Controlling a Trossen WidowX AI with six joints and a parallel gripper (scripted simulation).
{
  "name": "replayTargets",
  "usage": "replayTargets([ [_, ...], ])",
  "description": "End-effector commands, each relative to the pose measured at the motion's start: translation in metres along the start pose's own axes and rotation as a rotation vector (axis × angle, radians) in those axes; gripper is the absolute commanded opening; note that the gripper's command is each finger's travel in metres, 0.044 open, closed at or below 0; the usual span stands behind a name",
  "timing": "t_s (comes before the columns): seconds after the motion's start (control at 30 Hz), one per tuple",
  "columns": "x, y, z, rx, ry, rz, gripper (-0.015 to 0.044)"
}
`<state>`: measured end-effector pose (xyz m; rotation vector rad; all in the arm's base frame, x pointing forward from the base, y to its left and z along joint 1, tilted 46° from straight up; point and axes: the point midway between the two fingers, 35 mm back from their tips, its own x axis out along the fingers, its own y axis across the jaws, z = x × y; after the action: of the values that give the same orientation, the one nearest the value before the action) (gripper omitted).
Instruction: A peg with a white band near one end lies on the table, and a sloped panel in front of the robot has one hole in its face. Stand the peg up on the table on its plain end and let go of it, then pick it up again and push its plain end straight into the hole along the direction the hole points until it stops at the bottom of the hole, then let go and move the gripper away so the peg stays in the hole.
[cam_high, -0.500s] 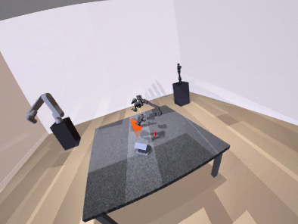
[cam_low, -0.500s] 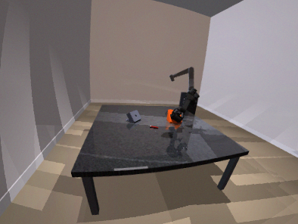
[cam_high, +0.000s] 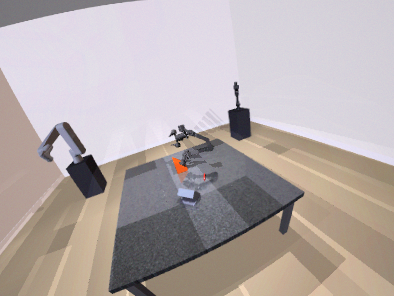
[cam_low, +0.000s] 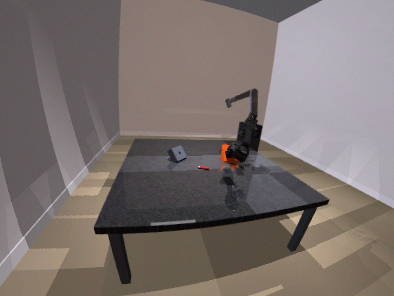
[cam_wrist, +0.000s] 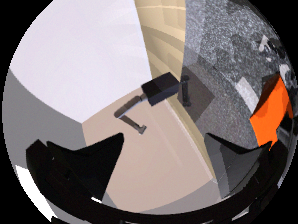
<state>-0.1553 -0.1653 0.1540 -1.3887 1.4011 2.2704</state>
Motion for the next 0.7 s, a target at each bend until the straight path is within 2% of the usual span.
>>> replayTargets([
  [0.0,-0.002,0.000,-0.020,-0.111,0.073,-0.021,0.0440],
  [0.67,-0.028,-0.030,-0.114,-0.691,0.426,-0.094,0.0440],
])
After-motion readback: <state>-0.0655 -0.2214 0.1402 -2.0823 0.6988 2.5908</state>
